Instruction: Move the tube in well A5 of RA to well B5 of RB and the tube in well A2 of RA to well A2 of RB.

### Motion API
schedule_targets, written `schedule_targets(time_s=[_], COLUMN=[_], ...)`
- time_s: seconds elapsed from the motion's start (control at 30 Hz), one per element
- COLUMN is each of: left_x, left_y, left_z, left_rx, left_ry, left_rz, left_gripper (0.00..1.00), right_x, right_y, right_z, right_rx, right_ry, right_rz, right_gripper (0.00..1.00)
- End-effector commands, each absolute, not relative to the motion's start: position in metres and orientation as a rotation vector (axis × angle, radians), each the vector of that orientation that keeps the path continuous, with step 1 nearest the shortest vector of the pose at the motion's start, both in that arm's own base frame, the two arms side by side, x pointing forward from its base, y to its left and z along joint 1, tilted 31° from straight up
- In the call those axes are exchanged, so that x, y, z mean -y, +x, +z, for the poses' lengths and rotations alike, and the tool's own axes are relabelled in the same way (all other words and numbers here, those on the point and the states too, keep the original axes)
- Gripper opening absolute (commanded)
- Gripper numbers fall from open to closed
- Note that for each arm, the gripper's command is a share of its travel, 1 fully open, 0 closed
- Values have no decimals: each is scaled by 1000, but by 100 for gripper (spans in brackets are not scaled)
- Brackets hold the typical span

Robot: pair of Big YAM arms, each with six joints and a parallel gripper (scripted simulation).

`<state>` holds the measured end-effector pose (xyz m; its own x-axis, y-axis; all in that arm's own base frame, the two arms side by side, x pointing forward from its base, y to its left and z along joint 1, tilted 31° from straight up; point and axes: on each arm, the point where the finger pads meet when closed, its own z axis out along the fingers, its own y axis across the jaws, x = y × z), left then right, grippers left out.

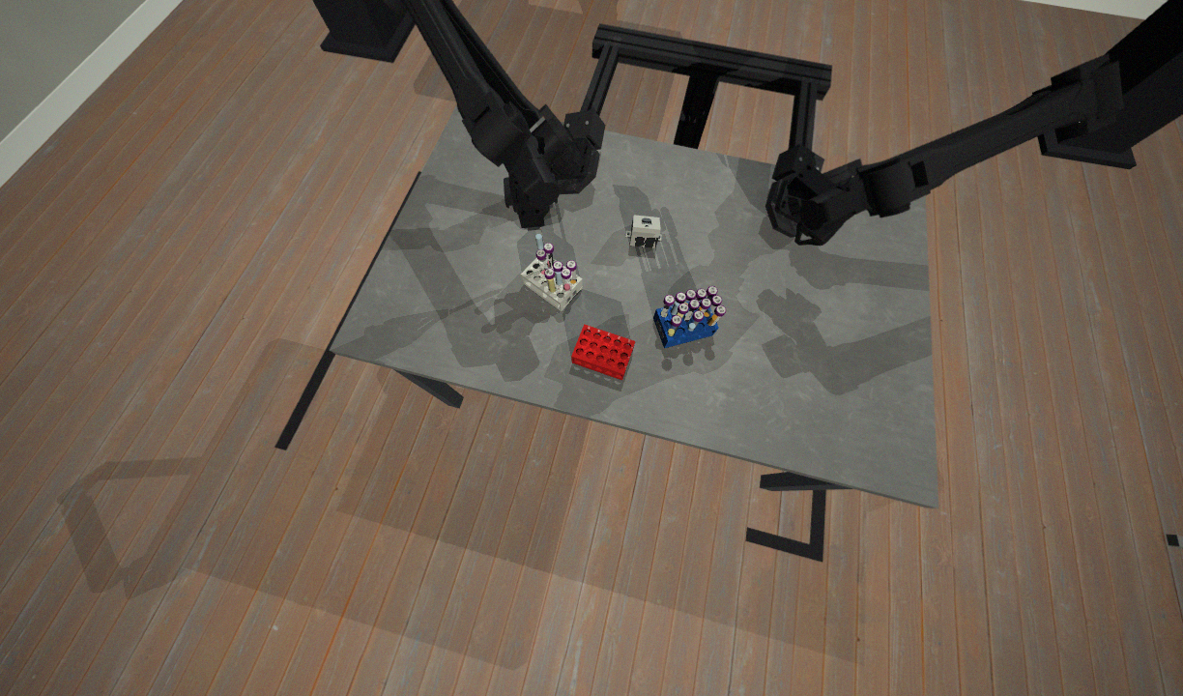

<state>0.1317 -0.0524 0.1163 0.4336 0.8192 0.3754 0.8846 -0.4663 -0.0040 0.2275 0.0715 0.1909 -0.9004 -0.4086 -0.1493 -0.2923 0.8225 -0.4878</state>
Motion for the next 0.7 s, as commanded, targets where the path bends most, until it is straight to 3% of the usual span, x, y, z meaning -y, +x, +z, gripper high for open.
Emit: schedule_targets(time_s=[0.0, 0.67], left_x=[59, 59], left_y=[137, 137], left_z=[125, 125], left_rx=[1516, 1516], left_ry=[-2502, -2502], left_rz=[-492, -492], left_gripper=[30, 30], right_x=[-75, -82], right_y=[226, 198], right_z=[197, 174], right_rx=[-2747, -2757], right_ry=[-520, -527], right_rz=[-669, -676], right_gripper=[0, 0])
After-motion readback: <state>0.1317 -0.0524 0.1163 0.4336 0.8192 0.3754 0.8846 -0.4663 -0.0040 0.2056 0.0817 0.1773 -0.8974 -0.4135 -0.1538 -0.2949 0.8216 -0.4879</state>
